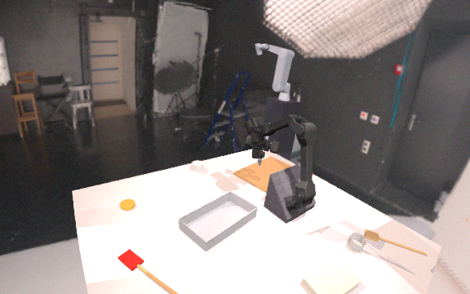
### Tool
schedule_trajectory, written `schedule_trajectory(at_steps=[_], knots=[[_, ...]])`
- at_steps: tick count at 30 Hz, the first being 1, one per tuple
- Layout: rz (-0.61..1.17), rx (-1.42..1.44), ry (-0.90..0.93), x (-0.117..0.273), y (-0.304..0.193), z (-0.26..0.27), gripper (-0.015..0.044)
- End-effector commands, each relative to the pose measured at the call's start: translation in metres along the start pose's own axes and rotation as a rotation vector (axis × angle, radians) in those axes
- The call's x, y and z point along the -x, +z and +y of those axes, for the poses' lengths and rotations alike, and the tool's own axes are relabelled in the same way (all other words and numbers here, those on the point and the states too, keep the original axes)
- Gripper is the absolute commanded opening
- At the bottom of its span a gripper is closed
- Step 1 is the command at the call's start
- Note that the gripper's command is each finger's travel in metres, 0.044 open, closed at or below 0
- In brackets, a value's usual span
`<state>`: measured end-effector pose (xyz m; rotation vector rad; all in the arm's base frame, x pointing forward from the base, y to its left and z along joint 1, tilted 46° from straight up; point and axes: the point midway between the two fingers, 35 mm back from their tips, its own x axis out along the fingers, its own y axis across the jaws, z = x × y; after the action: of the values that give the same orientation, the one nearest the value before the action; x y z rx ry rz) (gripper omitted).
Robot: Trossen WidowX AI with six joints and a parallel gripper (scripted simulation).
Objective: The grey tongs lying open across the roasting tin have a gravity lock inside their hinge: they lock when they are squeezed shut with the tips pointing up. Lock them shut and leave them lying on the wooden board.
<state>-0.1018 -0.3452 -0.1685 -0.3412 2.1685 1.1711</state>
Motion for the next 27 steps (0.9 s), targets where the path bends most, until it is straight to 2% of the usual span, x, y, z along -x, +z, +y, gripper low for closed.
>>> schedule_trajectory(at_steps=[1,27], knots=[[-0.058,-0.004,-0.007,-0.004,-0.004,-0.005,-0.0150],[-0.487,0.001,-0.017,-0.017,-0.010,-0.004,-0.0150]])
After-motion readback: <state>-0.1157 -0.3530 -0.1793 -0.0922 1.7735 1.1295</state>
